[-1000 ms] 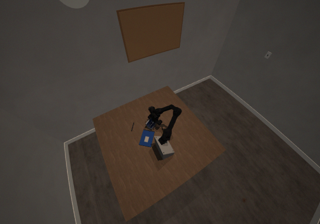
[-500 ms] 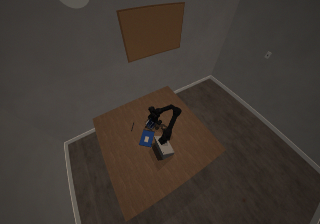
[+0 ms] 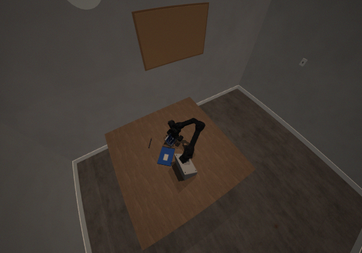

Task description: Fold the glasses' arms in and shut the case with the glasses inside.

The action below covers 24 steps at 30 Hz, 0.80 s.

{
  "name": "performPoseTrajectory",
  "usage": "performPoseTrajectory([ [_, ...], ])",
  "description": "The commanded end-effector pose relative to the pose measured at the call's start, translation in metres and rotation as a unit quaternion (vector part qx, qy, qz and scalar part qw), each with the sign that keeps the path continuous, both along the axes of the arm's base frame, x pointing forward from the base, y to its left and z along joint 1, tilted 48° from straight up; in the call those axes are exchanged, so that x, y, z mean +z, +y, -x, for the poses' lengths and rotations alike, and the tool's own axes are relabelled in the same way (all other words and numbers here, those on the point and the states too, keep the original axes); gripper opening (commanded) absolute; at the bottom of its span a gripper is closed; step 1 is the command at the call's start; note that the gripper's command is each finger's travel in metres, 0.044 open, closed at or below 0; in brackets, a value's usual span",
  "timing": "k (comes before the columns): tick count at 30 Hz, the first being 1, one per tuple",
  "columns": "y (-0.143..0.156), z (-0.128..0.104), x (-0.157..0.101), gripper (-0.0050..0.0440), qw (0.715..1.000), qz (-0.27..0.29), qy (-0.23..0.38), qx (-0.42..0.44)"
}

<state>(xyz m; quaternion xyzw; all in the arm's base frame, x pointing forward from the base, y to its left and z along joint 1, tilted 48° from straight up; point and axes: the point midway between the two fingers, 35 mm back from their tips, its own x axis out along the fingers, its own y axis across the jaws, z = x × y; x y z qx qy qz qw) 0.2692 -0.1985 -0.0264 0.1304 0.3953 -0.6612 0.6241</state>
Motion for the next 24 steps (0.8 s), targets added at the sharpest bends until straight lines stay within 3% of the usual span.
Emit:
performPoseTrajectory([
  [1,0.0022,-0.0016,-0.0024,0.0,1.0,-0.005,-0.001,0.002],
  [24,0.003,-0.0027,-0.0035,0.0,1.0,-0.005,-0.001,0.002],
])
